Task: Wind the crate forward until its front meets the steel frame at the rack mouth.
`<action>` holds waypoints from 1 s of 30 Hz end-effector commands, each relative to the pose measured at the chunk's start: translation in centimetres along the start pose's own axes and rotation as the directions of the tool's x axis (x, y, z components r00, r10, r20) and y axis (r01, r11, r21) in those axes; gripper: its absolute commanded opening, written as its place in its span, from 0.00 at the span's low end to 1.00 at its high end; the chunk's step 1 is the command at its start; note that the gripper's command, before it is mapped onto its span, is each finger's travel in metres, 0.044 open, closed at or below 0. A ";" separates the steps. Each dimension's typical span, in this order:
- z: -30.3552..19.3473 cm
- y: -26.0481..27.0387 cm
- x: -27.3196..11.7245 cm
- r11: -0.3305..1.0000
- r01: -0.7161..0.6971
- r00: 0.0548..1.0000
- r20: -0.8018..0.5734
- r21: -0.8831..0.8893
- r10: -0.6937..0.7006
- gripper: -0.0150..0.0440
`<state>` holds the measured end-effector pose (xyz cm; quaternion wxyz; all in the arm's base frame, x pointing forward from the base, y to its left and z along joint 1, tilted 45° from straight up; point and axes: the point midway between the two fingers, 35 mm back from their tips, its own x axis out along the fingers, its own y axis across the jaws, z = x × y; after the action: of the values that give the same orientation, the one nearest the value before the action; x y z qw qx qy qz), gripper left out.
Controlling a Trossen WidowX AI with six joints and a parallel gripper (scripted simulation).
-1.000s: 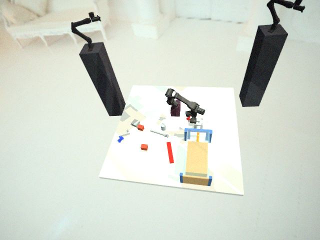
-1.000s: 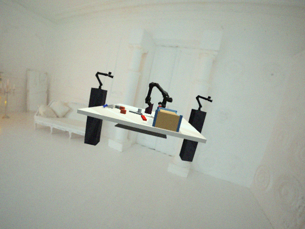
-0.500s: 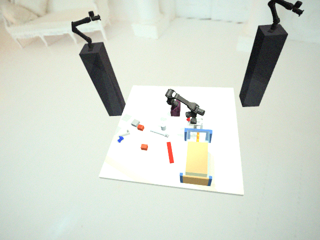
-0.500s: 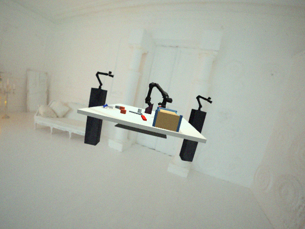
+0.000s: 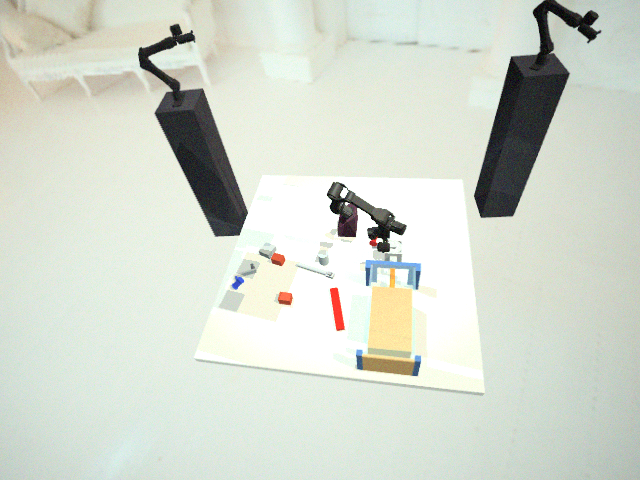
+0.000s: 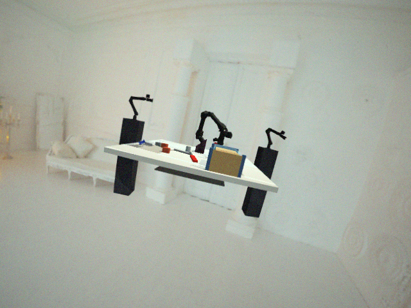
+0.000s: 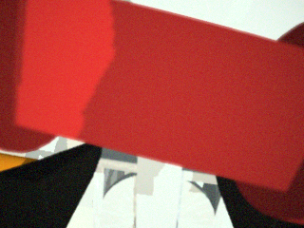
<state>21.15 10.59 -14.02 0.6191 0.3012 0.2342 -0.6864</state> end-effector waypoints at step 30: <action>1.0 -0.1 -11.7 0.683 -0.011 0.999 -0.039 -0.731 -0.025 0.51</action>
<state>21.92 18.98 -5.05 0.6616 0.1646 0.4023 -0.6110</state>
